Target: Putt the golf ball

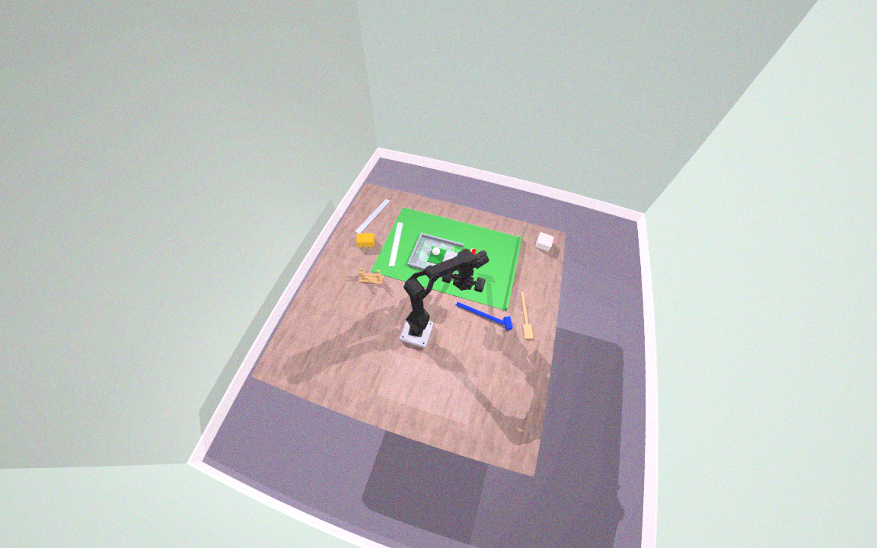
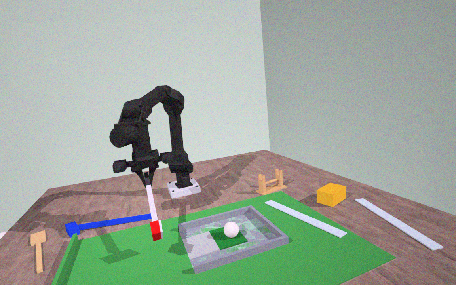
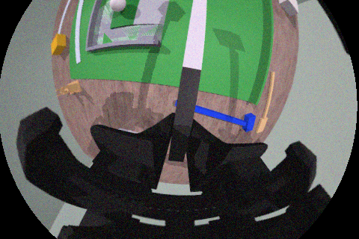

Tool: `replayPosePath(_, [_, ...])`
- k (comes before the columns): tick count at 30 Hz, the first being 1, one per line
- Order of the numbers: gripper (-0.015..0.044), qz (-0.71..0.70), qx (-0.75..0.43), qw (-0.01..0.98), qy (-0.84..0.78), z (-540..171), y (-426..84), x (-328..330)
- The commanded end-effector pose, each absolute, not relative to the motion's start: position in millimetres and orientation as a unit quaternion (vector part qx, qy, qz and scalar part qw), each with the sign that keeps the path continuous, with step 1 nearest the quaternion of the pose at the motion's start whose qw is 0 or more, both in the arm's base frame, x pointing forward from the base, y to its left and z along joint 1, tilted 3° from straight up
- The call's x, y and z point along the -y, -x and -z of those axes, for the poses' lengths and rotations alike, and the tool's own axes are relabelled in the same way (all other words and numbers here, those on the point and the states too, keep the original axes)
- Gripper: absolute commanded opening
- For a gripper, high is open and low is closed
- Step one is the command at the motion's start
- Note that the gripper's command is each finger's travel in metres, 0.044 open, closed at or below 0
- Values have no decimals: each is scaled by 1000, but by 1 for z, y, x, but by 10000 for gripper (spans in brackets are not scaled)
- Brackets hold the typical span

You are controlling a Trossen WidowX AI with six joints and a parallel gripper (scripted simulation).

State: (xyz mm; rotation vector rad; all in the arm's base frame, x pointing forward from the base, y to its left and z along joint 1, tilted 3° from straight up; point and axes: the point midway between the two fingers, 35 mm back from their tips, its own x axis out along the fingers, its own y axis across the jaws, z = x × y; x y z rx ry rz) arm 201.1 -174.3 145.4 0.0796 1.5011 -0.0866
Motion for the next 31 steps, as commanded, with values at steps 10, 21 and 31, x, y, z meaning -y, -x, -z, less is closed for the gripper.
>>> replayPosePath(10, [0,40,-681,730,-36,-149,-201,174])
replayPosePath(21, [0,40,-681,730,-36,-149,-201,174])
replayPosePath(31, [0,40,-681,730,-36,-149,-201,174])
